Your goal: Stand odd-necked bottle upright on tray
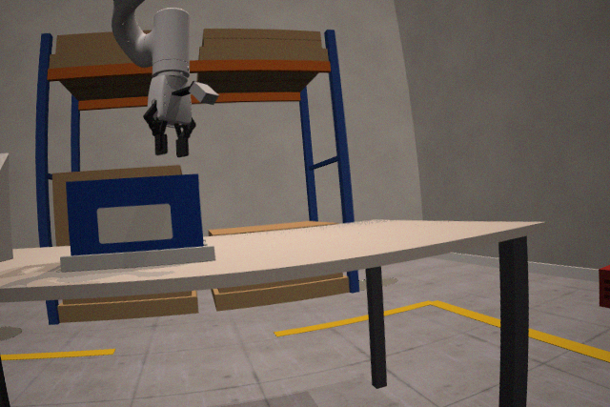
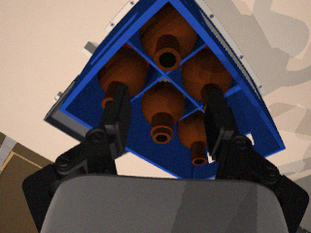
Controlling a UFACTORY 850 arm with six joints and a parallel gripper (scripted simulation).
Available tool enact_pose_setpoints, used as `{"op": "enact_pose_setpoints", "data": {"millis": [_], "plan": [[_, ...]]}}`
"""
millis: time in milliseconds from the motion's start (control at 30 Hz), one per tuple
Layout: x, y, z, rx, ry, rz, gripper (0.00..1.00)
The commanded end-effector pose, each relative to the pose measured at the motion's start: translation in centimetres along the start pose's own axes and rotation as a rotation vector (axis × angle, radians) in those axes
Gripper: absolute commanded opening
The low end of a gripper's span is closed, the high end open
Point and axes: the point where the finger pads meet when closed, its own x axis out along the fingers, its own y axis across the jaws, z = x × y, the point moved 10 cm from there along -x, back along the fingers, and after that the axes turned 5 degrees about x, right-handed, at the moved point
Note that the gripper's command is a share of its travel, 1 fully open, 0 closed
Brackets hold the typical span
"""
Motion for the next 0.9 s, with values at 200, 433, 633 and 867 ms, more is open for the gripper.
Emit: {"op": "enact_pose_setpoints", "data": {"millis": [200, 433, 633, 867], "plan": [[0.6, 0.0, -0.1, 0.001, 0.001, -0.001, 0.65], [1.5, -0.1, -0.1, 0.001, 0.001, -0.001, 0.65], [2.2, -0.1, -0.1, 0.001, 0.001, -0.001, 0.65], [2.9, -0.1, -0.1, 0.001, 0.001, -0.001, 0.65]]}}
